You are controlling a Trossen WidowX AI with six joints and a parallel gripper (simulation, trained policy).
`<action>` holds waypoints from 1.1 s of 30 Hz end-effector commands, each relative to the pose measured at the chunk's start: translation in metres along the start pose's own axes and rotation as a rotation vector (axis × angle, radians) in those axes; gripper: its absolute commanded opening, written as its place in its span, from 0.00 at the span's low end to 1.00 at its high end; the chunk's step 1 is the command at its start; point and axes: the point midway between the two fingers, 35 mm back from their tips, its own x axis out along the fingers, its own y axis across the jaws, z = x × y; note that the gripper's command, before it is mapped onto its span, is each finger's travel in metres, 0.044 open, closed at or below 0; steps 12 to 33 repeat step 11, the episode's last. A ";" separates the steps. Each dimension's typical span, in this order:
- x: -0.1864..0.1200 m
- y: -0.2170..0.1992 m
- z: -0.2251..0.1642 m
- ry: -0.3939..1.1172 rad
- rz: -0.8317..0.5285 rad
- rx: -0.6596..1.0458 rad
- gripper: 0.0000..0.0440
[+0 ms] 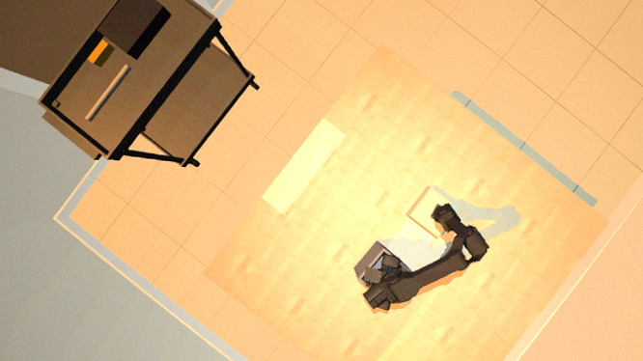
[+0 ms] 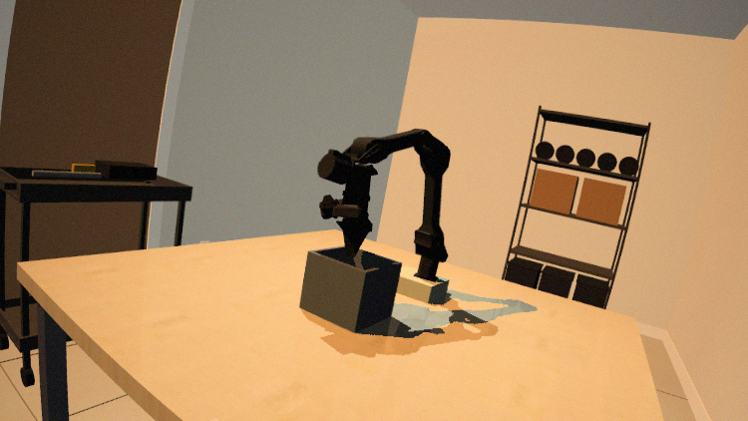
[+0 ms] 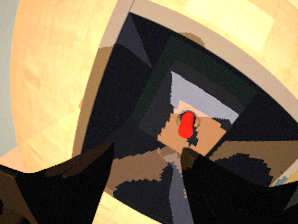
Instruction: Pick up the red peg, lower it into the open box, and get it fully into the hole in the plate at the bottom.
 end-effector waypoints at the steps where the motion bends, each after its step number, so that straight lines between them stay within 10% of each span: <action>1: -0.013 0.008 0.003 0.006 0.043 -0.009 0.51; 33: -0.055 0.030 0.010 0.016 0.171 -0.058 0.54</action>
